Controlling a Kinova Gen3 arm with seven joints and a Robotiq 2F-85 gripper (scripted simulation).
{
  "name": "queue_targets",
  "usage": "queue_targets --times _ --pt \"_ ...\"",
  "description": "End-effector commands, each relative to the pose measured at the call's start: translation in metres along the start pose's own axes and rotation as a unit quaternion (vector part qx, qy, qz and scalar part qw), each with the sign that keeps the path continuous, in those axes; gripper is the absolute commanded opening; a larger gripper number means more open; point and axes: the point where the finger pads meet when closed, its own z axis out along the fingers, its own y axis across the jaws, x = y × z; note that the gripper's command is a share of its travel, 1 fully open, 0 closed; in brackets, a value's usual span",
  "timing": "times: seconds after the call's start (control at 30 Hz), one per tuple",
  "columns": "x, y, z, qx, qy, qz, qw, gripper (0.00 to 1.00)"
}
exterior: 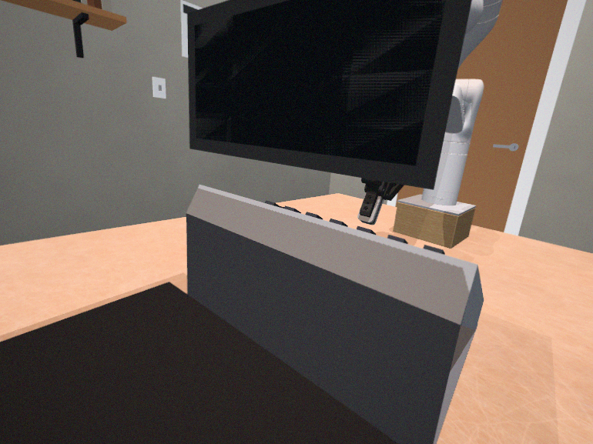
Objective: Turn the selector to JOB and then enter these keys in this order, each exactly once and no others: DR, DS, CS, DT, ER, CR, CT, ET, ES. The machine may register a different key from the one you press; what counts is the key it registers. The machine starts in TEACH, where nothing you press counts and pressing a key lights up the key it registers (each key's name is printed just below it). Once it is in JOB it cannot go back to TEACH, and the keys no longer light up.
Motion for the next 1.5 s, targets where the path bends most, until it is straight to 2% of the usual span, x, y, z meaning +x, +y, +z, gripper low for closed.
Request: queue_targets --times 0.0,0.3,1.47 --pt "0.0 0.001 0.003 -0.001 0.0 0.0 1.0 0.1" --pt "0.0 0.001 0.014 -0.001 0.0 0.0 1.0 0.1" --pt "0.0 0.001 0.016 -0.001 0.0 0.0 1.0 0.1"
